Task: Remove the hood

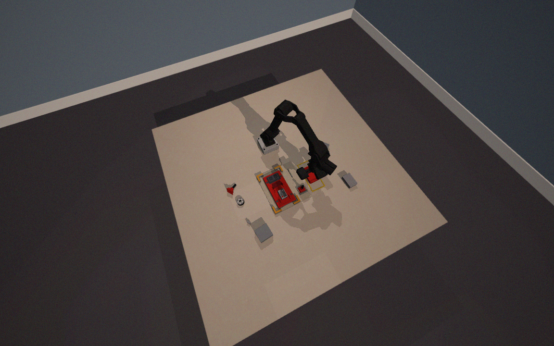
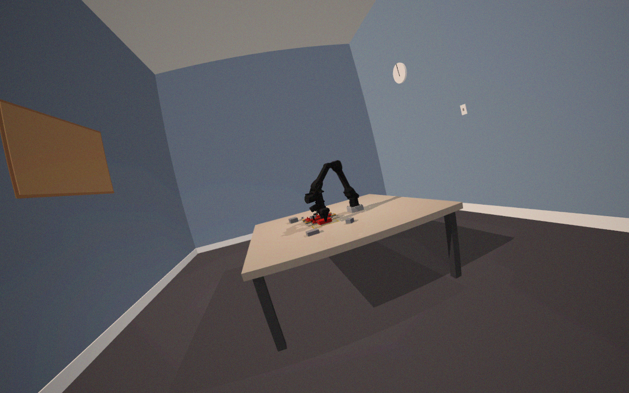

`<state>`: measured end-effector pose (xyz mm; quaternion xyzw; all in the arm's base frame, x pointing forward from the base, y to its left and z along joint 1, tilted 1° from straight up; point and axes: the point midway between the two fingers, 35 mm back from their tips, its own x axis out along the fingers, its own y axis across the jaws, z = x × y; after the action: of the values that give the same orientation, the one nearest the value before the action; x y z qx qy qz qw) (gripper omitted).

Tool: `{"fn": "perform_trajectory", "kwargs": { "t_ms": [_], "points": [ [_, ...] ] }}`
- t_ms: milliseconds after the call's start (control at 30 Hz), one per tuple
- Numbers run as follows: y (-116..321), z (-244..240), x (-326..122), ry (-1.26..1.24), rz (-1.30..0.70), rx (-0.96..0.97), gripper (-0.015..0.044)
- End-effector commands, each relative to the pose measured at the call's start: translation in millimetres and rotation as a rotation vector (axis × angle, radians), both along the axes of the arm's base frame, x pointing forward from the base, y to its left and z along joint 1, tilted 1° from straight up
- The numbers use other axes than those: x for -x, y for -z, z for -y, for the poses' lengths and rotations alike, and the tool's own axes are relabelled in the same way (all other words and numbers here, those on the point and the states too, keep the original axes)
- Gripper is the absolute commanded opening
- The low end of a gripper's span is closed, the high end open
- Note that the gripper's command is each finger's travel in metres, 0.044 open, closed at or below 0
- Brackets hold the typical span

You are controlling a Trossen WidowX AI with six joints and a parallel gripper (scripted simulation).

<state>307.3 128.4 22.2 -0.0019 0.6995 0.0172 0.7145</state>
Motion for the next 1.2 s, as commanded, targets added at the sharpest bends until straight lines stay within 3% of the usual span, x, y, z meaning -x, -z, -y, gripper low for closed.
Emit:
{"fn": "perform_trajectory", "kwargs": {
  "t_ms": [0, 467, 1000, 1167],
  "points": [
    [2.6, -0.2, 0.4, 0.003, -0.001, -0.002, 0.0000],
    [9.4, -0.3, 0.4, 0.003, -0.001, -0.002, 0.0000],
    [7.3, -0.2, -0.1, 0.000, 0.000, 0.000, 0.0420],
    [-18.3, -0.3, -1.5, 0.000, 0.000, -0.002, 0.0440]
  ]
}}
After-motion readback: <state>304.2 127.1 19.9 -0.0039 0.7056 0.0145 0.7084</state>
